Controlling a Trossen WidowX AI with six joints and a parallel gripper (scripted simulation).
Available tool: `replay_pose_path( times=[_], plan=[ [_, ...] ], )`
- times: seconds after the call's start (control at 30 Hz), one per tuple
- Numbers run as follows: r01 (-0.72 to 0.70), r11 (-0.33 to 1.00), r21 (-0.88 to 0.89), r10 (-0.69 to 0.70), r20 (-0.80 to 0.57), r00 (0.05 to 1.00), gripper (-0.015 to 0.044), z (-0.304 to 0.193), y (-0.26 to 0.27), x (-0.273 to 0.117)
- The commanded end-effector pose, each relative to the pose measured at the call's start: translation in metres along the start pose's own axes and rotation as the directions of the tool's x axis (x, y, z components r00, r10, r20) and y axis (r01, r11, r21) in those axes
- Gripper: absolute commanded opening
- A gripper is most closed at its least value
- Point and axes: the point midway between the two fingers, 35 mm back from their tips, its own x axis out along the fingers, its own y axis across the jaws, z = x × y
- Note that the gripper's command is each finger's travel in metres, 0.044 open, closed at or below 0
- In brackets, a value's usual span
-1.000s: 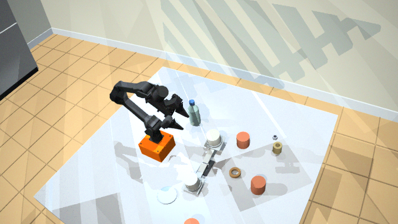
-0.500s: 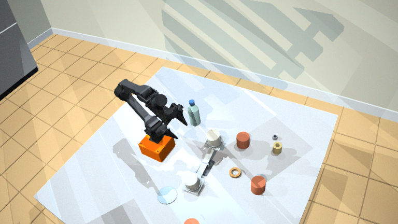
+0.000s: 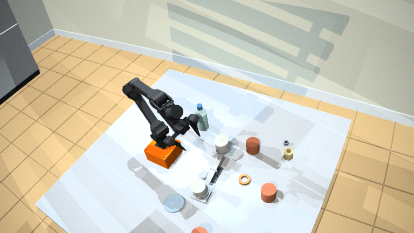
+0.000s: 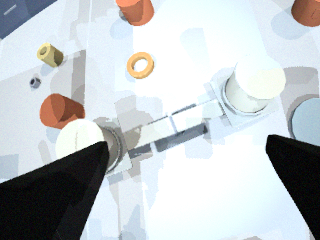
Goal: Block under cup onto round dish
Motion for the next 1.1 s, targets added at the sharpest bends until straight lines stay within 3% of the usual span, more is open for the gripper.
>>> replay_pose_path(
  times=[0.0, 0.37, 0.67, 1.07],
  plan=[
    [0.047, 0.989, 0.138, -0.039, -0.058, 0.998, 0.0440, 0.011, -0.008, 0.009],
    [0.184, 0.880, 0.437, -0.106, -0.196, 0.975, 0.0440, 0.036, -0.030, 0.044],
    [0.303, 0.762, 0.573, -0.141, -0.309, 0.940, 0.0440, 0.047, -0.049, 0.071],
    [0.496, 0.460, 0.736, -0.192, -0.463, 0.865, 0.0440, 0.054, -0.083, 0.116]
  ],
)
